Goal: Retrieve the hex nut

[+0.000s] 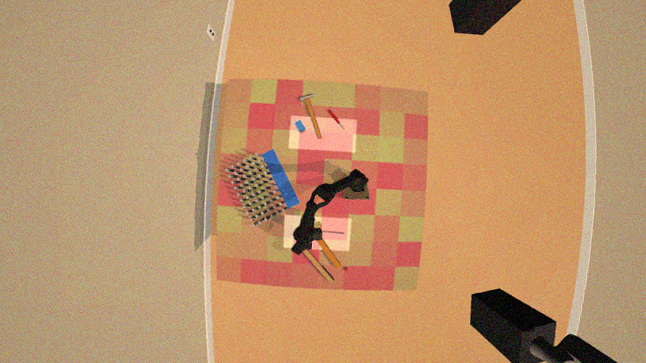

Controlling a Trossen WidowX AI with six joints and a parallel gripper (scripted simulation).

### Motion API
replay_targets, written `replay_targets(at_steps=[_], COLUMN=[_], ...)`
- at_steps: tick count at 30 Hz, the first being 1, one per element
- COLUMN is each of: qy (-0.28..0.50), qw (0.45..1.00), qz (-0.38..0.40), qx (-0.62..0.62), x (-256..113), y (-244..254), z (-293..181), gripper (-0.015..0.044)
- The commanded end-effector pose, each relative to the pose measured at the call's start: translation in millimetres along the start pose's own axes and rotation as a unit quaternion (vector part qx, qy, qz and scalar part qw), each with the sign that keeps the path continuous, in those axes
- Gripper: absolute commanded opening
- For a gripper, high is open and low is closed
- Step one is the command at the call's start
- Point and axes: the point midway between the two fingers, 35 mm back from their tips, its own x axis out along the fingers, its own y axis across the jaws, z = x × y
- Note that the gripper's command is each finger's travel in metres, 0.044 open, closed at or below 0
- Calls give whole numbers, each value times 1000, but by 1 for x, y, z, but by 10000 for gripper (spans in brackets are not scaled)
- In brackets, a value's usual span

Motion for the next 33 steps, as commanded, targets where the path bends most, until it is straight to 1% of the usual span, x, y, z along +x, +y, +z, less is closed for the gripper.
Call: replay_targets(at_steps=[1,8,10,11,14,16,33], qy=[0,0,0,0,-1,-1,-1], qw=[1000,1000,1000,1000,1000,1000,1000], qz=[0,0,0,0,-1,-1,-1], qx=[0,0,0,0,0,-1,-1], x=[0,0,-3,-11,-58,-70,-70], y=[0,0,0,-1,-2,-1,-1], z=[0,0,0,-1,0,1,1], gripper=[262,440,440,440,440,440,440])
